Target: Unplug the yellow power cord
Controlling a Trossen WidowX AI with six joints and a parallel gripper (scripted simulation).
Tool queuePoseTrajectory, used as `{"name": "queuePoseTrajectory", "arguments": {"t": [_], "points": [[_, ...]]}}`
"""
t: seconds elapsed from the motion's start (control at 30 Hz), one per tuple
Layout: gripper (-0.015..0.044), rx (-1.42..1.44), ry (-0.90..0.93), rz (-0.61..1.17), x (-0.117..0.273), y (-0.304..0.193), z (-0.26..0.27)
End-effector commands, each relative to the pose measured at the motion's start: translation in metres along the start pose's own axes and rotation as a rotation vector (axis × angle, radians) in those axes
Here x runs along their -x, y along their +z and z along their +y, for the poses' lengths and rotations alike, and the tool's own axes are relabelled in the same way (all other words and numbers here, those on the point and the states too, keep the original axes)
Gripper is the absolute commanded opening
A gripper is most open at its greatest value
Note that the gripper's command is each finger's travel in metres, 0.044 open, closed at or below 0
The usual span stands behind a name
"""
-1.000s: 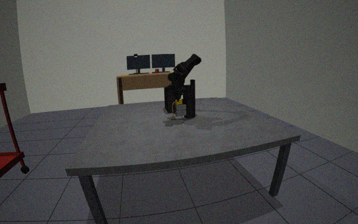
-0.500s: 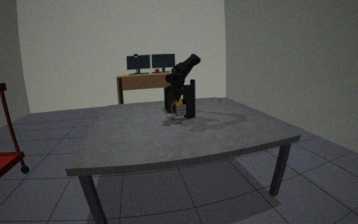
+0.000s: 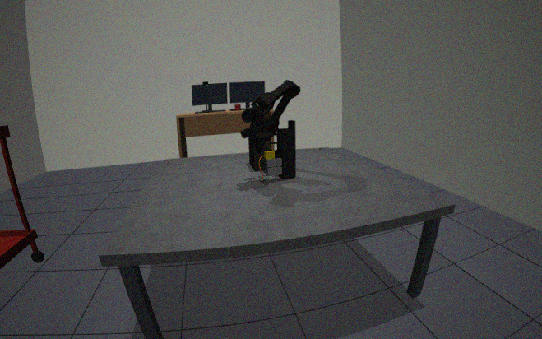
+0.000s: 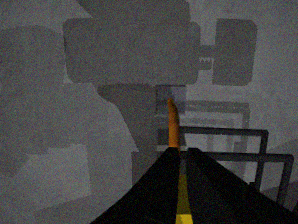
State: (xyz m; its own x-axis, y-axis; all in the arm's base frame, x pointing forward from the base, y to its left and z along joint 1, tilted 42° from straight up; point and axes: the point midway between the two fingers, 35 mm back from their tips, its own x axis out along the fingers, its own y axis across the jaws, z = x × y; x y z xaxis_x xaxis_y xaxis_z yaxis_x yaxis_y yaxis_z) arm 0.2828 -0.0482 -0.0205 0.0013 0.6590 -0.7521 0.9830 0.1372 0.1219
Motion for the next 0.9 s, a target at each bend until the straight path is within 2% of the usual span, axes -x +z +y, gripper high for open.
{"name": "queuePoseTrajectory", "arguments": {"t": [0.0,0.1,0.87], "points": [[0.0079,0.011,-0.011,0.008,-0.0033,-0.0064,0.0005],[0.0157,0.011,-0.011,0.008,-0.0033,-0.0064,0.0005],[0.016,0.0,0.0,0.005,0.0051,-0.014,0.0001]]}}
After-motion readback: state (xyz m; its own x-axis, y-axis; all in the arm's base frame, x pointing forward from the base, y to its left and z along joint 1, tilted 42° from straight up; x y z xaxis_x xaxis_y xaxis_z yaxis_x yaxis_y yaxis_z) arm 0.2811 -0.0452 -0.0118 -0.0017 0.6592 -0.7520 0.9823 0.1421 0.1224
